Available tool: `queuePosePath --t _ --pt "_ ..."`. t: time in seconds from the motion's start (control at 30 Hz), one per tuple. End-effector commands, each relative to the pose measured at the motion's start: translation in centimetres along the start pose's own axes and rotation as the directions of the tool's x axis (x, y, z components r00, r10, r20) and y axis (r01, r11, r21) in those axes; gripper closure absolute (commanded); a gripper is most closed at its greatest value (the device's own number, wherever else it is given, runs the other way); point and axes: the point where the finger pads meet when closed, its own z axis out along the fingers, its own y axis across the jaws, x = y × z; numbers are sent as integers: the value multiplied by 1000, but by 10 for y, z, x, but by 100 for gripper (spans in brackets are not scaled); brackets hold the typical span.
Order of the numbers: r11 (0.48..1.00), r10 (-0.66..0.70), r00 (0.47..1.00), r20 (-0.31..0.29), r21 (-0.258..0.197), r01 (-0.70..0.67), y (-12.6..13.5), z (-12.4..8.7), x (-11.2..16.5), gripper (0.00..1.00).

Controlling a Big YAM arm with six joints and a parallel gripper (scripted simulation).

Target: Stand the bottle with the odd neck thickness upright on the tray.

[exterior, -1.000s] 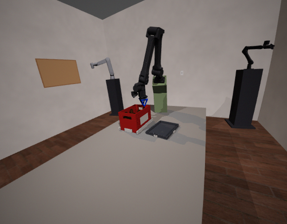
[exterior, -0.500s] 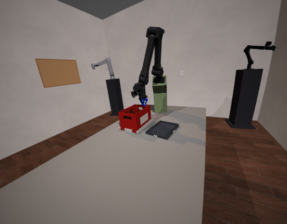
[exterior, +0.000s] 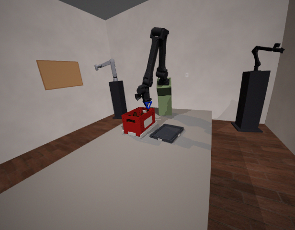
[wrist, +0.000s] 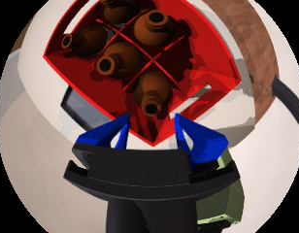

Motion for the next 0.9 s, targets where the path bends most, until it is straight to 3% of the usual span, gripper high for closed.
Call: queuePosePath --t 0.0,0.87 --pt "1000 3 1000 3 -6 -3 7 2 -4 39" --pt "1000 6 1000 -4 -1 -6 5 2 -2 39"
